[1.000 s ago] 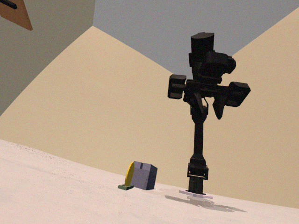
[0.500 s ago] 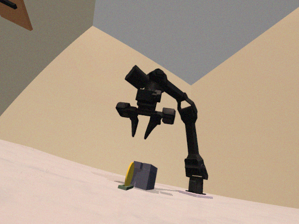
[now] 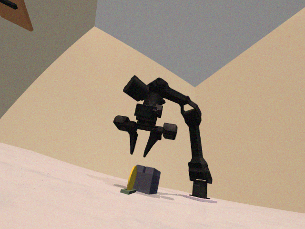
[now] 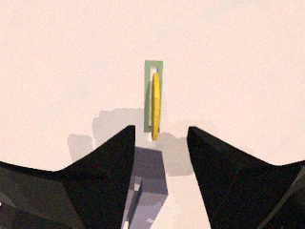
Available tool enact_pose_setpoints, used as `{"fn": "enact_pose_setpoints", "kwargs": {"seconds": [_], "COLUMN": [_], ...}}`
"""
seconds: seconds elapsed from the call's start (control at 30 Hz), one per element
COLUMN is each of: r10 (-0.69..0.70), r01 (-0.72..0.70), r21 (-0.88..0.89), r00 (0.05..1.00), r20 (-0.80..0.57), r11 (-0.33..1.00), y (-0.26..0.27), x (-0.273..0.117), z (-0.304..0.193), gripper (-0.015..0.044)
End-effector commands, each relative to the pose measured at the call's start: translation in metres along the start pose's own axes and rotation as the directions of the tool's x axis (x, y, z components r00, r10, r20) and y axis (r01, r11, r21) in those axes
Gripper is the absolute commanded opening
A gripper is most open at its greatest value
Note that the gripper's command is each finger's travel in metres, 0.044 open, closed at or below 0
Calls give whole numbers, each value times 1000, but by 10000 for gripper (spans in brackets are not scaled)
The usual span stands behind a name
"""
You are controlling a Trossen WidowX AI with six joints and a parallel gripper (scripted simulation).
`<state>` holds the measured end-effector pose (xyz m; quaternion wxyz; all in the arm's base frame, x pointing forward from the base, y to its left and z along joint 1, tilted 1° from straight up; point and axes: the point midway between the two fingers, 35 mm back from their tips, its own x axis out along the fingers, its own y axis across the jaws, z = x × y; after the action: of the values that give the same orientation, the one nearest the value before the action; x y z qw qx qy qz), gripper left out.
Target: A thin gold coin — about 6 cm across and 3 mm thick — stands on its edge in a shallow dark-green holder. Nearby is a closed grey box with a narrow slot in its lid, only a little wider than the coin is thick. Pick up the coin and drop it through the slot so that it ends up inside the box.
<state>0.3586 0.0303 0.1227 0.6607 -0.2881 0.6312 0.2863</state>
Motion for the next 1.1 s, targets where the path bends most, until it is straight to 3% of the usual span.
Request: {"fn": "enact_pose_setpoints", "kwargs": {"seconds": [0.0,1.07], "r10": [3,3], "r01": [-3,-3], "r21": [-4,-4], "r00": [1000,1000], "r20": [-10,-10], "r11": [1000,1000], "y": [1,0], "x": [10,60], "z": [-3,-3], "gripper": [161,161]}}
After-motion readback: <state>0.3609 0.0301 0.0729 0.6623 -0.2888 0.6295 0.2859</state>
